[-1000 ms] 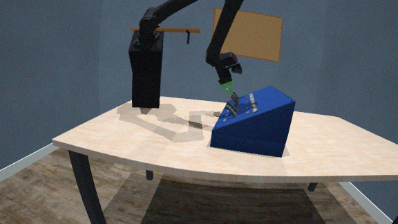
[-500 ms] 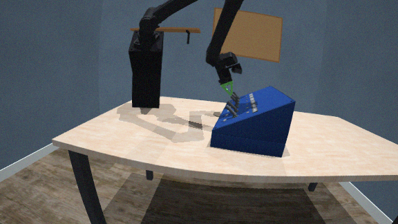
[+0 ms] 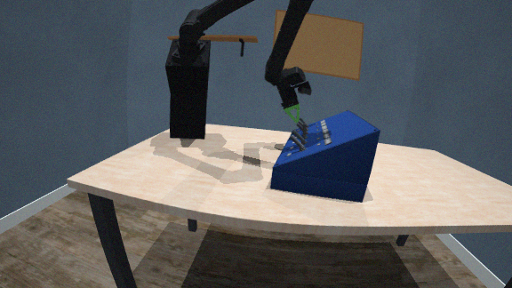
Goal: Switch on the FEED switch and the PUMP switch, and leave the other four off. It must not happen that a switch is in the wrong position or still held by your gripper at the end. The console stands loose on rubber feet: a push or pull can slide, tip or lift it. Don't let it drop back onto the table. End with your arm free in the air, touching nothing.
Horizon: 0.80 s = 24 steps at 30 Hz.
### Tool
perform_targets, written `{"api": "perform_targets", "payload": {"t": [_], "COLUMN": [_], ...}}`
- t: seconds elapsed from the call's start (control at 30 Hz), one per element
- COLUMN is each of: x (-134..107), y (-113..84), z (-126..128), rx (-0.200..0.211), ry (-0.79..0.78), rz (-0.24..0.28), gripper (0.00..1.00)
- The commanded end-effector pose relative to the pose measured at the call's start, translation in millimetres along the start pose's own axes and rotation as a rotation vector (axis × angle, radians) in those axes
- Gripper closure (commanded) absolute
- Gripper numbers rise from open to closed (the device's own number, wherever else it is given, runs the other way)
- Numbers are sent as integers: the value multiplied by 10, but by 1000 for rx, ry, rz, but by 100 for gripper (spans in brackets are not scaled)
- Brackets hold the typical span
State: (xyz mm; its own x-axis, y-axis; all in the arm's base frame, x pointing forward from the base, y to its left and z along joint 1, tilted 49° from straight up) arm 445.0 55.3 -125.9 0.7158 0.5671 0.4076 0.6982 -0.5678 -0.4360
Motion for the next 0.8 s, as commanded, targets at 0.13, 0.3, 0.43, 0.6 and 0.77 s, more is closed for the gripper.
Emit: {"api": "perform_targets", "payload": {"t": [0.13,0.3,0.43,0.6,0.77], "x": [369,404,431,448,459], "y": [-89,-91,-92,-93,-94], "z": [-13,-21,-33,-34,-38], "rx": [-3,-3,-7,-5,-6], "ry": [39,41,49,46,46], "rz": [-65,-67,-74,-71,-72], "gripper": [100,100,100,100,100]}}
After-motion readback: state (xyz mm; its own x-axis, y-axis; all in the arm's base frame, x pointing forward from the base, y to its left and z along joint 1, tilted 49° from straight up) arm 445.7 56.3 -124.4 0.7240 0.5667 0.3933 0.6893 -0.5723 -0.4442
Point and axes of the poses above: the point where the finger pads meet when closed, its own y axis out along the fingers, its own z axis across the jaws, x = y × z, the point moved 8 cm from there along -y, back along the fingers, and after that the axes turned 12 degrees about -y, right-handed, at the moved point
